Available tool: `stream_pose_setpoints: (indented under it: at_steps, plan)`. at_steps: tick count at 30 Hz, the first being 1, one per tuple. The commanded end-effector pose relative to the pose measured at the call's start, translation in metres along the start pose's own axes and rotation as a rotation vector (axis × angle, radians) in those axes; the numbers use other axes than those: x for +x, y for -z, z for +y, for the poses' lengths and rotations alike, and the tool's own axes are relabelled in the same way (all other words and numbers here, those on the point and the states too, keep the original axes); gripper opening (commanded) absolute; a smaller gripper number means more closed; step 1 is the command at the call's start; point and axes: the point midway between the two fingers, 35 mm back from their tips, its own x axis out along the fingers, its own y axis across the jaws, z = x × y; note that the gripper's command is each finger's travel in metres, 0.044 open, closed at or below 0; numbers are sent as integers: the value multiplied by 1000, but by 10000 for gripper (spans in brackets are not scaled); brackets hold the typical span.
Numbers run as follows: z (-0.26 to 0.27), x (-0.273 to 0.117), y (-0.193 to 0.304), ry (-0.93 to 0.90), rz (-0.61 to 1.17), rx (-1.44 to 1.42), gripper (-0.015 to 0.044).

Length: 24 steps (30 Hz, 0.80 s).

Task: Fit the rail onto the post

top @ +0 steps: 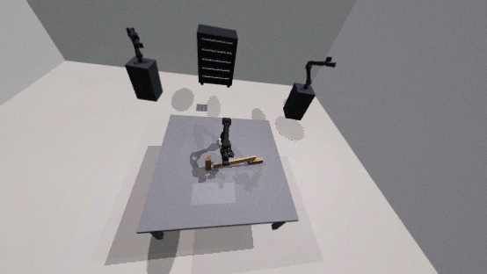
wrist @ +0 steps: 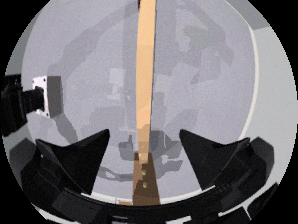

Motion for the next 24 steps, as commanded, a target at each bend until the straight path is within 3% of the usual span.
stream_pose_setpoints:
  at_steps: [1,24]
  plan:
    - [1,1,0,-9,4,-14,440]
    - [-1,38,1,-9,4,-14,440]
